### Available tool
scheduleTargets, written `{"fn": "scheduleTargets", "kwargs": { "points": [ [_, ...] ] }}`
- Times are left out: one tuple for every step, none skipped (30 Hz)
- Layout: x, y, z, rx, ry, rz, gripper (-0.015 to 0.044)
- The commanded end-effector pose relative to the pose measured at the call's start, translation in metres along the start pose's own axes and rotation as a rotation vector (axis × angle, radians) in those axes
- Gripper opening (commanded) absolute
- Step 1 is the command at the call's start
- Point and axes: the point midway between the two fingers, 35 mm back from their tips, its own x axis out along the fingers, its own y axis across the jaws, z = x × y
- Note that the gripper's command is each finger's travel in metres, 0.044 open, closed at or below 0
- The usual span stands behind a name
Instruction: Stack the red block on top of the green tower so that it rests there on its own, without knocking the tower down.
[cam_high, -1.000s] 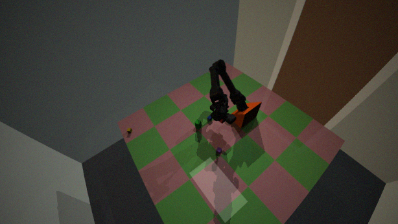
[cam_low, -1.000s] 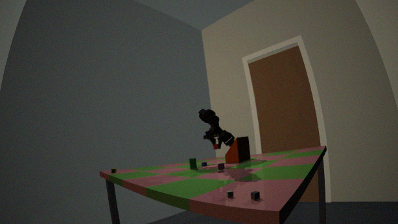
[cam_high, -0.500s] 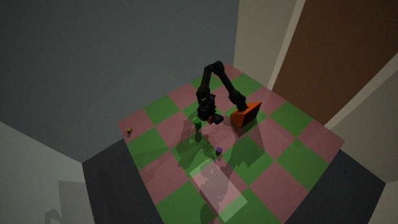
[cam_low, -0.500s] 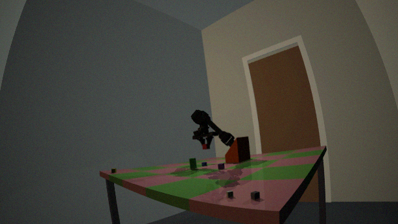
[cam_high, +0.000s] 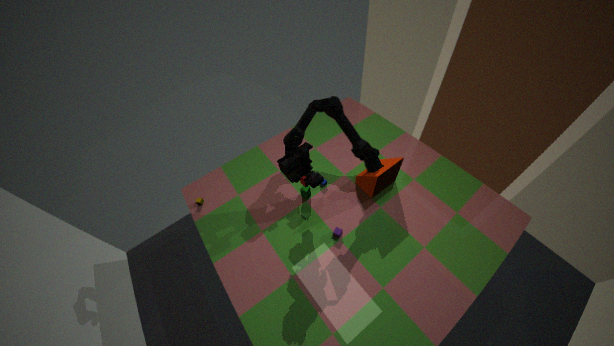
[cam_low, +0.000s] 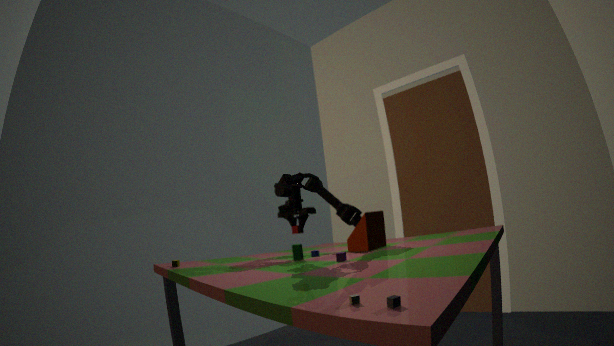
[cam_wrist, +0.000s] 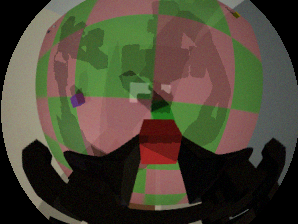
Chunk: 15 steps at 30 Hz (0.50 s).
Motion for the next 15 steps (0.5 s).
{"fn": "scheduleTargets", "kwargs": {
  "points": [
    [0.003,-0.014,0.004,-0.019,0.013,-0.012,0.0],
    [0.003,-0.014,0.004,-0.019,0.013,-0.012,0.0],
    [0.004,-0.014,0.004,-0.019,0.013,-0.012,0.0],
    [0.006,-0.014,0.003,-0.019,0.013,-0.012,0.0],
    [0.01,-0.014,0.003,-0.019,0.013,-0.012,0.0],
    [0.014,-0.014,0.003,-0.019,0.013,-0.012,0.0],
    [0.018,-0.014,0.003,-0.019,0.013,-0.013,0.0],
    [0.02,-0.014,0.002,-0.019,0.013,-0.013,0.0],
    [0.021,-0.014,0.002,-0.019,0.013,-0.013,0.0],
    [0.021,-0.014,0.002,-0.019,0.013,-0.013,0.0],
    [0.022,-0.014,0.002,-0.019,0.013,-0.013,0.0],
    [0.023,-0.014,0.002,-0.019,0.013,-0.013,0.0],
    [0.026,-0.014,0.003,-0.019,0.013,-0.013,0.0],
    [0.028,-0.013,0.003,-0.019,0.013,-0.013,0.0],
    [0.032,-0.013,0.003,-0.018,0.013,-0.013,0.0]
  ]
}}
